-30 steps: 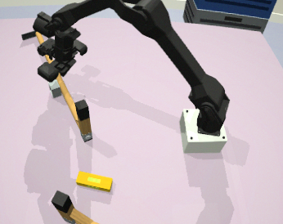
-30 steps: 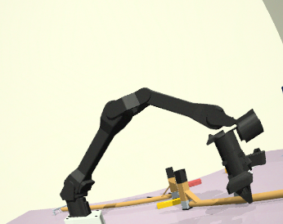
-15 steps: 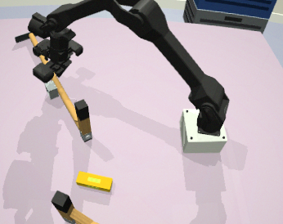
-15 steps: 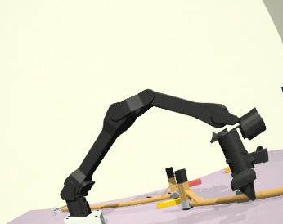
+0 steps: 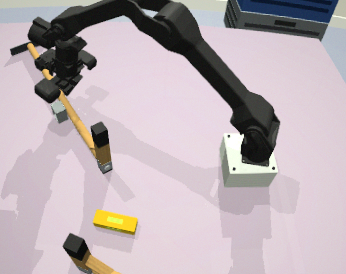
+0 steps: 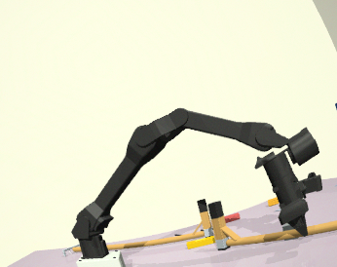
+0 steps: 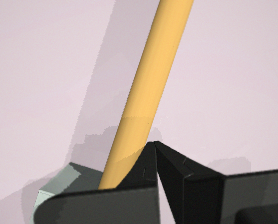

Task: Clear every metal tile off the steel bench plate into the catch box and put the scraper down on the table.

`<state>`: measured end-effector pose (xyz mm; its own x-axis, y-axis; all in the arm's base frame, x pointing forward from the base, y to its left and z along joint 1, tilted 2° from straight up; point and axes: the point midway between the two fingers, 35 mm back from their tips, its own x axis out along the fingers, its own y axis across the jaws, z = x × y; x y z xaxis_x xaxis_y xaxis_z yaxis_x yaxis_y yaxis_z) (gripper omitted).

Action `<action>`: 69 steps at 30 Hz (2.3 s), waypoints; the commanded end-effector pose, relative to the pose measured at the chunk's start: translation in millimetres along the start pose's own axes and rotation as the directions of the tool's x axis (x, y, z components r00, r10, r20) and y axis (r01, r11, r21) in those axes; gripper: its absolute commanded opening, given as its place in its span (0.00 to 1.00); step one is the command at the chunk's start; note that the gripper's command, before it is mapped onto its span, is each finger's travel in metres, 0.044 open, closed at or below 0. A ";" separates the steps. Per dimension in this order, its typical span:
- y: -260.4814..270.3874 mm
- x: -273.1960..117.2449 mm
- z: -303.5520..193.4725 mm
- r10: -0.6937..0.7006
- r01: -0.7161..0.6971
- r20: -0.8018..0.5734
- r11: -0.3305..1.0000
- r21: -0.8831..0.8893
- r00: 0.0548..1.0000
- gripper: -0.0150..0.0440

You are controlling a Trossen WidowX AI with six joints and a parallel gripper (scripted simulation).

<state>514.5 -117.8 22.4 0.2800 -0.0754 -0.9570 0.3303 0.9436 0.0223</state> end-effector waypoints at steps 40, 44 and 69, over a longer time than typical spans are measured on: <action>43.1 7.2 13.4 0.008 -0.008 -0.005 1.000 -0.003 1.000 0.25; 46.9 7.5 14.5 0.008 -0.008 -0.005 1.000 -0.002 1.000 0.25; 40.8 -77.3 34.1 0.011 -0.011 0.055 1.000 0.004 0.998 0.25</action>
<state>538.9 -84.7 96.5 0.3265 -0.0826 -0.9416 0.3338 0.9421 0.0331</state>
